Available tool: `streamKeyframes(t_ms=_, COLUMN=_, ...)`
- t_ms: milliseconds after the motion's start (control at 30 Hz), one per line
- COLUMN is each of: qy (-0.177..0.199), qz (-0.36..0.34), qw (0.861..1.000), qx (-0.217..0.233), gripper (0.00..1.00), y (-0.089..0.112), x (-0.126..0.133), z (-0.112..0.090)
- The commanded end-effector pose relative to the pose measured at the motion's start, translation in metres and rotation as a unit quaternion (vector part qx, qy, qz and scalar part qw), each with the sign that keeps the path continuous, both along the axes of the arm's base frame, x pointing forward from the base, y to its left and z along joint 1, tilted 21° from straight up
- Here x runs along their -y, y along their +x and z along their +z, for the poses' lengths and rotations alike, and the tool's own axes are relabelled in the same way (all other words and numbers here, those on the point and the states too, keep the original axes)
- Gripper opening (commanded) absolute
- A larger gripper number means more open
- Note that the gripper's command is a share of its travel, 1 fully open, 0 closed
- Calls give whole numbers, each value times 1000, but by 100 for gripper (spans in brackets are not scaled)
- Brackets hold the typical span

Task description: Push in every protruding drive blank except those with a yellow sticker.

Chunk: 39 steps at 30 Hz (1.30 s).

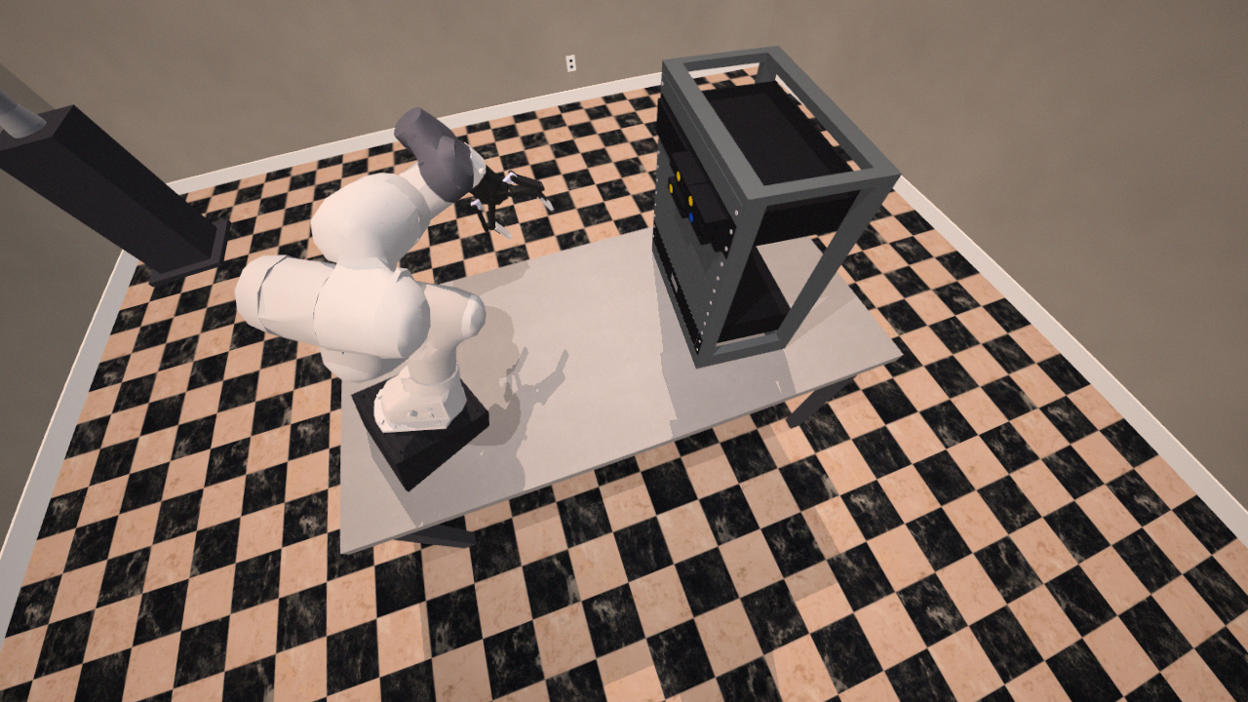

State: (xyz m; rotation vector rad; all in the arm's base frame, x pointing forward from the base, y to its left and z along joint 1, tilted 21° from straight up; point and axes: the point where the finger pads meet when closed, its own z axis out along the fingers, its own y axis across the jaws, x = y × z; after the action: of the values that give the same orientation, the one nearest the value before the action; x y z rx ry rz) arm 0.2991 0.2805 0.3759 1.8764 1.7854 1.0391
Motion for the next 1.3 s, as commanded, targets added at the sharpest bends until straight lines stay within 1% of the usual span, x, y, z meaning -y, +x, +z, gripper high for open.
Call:
streamKeyframes(t_ms=0, qy=42, qz=-29, qw=998, qx=48, gripper=100, y=35, x=8, z=27)
streamKeyframes(t_ms=167, qy=65, qz=-66, qw=990, qx=110, gripper=100, y=73, x=42, z=59)
streamKeyframes(t_ms=333, qy=80, qz=-102, qw=975, qx=179, gripper=100, y=105, x=85, z=95)
streamKeyframes(t_ms=367, qy=82, qz=-109, qw=972, qx=193, gripper=100, y=110, x=94, z=102)
streamKeyframes(t_ms=433, qy=82, qz=-109, qw=972, qx=193, gripper=100, y=110, x=94, z=102)
streamKeyframes(t_ms=600, qy=86, qz=-138, qw=952, qx=260, gripper=100, y=128, x=141, z=135)
streamKeyframes(t_ms=767, qy=79, qz=-160, qw=930, qx=321, gripper=100, y=135, x=185, z=162)
streamKeyframes(t_ms=933, qy=63, qz=-176, qw=909, qx=373, gripper=100, y=135, x=224, z=183)
streamKeyframes(t_ms=1000, qy=63, qz=-176, qw=909, qx=373, gripper=100, y=135, x=224, z=183)
streamKeyframes(t_ms=1267, qy=28, qz=-191, qw=880, qx=435, gripper=100, y=125, x=273, z=205)
